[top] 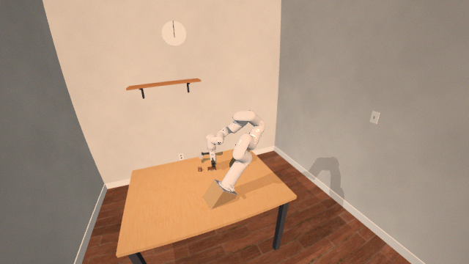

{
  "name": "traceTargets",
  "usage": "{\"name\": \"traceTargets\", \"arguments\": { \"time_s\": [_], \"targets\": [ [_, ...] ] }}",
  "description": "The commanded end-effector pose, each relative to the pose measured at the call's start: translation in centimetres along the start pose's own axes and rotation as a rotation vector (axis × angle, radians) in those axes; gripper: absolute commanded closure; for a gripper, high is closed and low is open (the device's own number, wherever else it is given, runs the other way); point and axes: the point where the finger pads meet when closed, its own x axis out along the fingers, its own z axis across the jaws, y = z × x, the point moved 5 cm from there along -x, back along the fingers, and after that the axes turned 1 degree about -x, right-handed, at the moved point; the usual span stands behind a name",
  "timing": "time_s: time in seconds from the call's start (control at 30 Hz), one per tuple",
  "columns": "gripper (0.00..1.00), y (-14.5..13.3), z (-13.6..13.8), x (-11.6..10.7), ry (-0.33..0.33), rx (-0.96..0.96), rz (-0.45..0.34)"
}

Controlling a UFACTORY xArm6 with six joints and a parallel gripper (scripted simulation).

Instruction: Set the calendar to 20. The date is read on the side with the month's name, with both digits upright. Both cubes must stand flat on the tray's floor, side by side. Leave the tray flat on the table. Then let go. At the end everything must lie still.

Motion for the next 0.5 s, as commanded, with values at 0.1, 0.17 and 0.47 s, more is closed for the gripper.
{"name": "traceTargets", "arguments": {
  "time_s": [0.1, 0.17, 0.47],
  "targets": [
    [0.71, 0.04, 0.10, 0.42, -0.002, 0.001, 0.002],
    [0.71, 0.04, 0.10, 0.50, -0.002, 0.001, 0.002],
    [0.71, 0.04, 0.10, 0.94, -0.002, 0.001, 0.002]
  ]
}}
